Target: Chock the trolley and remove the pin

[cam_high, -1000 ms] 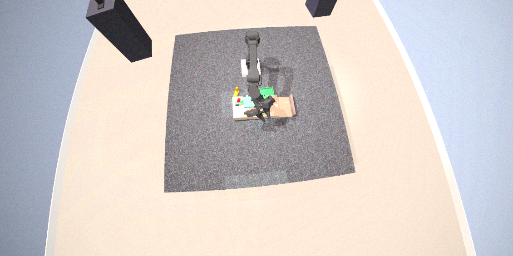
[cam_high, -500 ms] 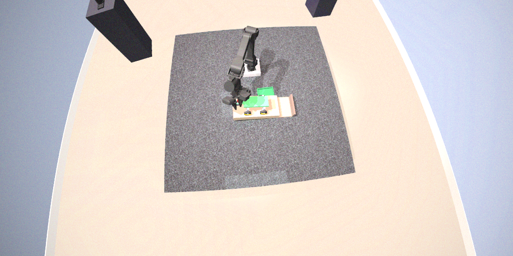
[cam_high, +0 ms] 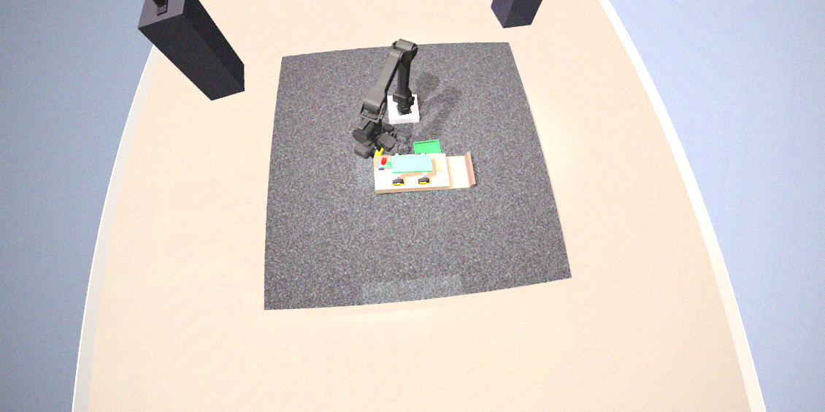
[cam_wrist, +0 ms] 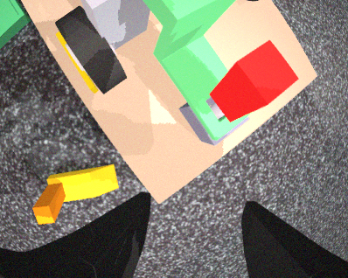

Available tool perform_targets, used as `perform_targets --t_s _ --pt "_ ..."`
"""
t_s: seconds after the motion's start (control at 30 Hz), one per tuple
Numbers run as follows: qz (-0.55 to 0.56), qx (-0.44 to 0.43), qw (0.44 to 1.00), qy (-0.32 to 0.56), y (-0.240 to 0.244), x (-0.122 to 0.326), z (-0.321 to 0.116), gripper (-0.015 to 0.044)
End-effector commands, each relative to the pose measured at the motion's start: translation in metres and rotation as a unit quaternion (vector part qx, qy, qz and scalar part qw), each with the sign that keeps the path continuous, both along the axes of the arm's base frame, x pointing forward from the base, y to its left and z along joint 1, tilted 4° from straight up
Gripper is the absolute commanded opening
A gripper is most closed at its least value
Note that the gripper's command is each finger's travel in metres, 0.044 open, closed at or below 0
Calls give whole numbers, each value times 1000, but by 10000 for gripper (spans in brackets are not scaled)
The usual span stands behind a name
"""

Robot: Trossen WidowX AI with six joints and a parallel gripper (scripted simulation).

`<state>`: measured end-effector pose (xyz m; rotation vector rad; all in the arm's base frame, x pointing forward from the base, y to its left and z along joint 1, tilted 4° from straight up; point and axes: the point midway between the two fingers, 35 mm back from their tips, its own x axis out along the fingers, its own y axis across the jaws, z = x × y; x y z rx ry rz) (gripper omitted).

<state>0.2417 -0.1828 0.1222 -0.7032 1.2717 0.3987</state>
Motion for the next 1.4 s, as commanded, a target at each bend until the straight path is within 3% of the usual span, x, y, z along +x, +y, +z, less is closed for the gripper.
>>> perform_targets --t_s 0.0,0.17,1.37 --pt "44 19 996 82 14 -41 -7 190" --pt "97 52 981 159 32 -81 -8 190" --pt "97 52 981 159 33 -84 -73 190"
